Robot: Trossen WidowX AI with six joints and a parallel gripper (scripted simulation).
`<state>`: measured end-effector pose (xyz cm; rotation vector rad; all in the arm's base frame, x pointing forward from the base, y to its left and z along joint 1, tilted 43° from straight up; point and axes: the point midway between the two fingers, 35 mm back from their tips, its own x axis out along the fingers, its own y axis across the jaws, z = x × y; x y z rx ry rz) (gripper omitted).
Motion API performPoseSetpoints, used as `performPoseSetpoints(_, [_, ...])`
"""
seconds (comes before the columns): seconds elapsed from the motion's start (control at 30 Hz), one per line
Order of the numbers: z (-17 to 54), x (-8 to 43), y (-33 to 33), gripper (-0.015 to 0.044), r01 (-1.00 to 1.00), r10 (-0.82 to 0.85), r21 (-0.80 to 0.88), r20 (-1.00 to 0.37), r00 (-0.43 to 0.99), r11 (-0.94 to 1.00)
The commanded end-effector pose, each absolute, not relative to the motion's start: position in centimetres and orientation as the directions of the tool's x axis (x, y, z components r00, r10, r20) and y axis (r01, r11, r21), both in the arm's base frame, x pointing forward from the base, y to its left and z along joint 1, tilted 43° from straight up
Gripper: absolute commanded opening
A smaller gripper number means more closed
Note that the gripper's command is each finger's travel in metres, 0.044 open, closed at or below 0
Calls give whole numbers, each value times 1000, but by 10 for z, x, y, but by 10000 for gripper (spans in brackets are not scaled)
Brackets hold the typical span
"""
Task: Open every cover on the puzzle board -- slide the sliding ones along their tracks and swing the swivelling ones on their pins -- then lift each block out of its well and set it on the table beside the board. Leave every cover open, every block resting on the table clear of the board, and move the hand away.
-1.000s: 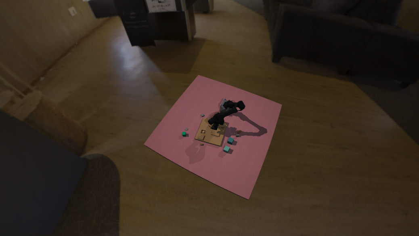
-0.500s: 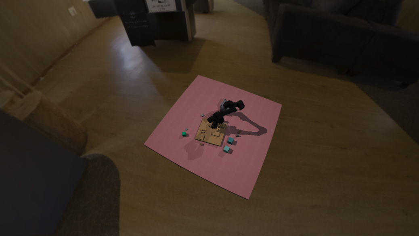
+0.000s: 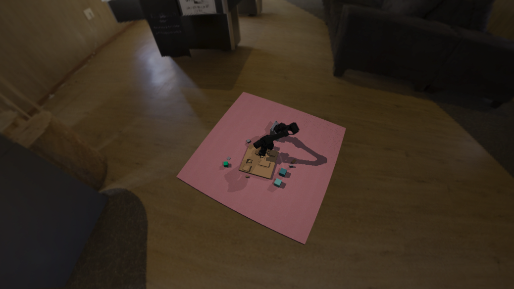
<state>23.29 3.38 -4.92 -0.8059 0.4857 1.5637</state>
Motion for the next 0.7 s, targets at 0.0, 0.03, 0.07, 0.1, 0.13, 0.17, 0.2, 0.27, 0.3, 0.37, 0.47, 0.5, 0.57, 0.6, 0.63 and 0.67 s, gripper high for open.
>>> performPoseSetpoints(0.0, [-54,227,32,0,-977,681,-134,-732,-17,-168])
performPoseSetpoints(0.03, [-54,226,31,0,-977,681,-134,-732,-17,-168])
performPoseSetpoints(0.07, [-54,226,31,0,-977,681,-134,-732,-17,-168])
performPoseSetpoints(0.1, [-55,226,31,0,-977,681,-134,-732,-17,-168])
performPoseSetpoints(0.13, [-55,226,30,0,-977,681,-134,-732,-17,-168])
performPoseSetpoints(0.17, [-56,226,30,0,-977,681,-134,-732,-17,-168])
performPoseSetpoints(0.2, [-56,225,29,0,-977,681,-134,-732,-17,-168])
performPoseSetpoints(0.27, [-58,225,27,0,-977,681,-134,-733,-17,-168])
performPoseSetpoints(0.3, [-59,224,26,0,-977,680,-134,-733,-17,-168])
performPoseSetpoints(0.37, [-60,223,24,0,-977,680,-134,-733,-17,-168])
performPoseSetpoints(0.47, [-63,222,21,0,-977,680,-134,-733,-17,-168])
performPoseSetpoints(0.5, [-64,221,20,0,-977,680,-134,-733,-17,-168])
performPoseSetpoints(0.57, [-66,220,19,0,-977,680,-134,-733,-17,-168])
performPoseSetpoints(0.6, [-66,220,18,0,-977,680,-134,-733,-17,-168])
performPoseSetpoints(0.63, [-67,219,17,0,-977,680,-134,-733,-17,-168])
performPoseSetpoints(0.67, [-67,219,17,0,-977,680,-134,-733,-17,-168])
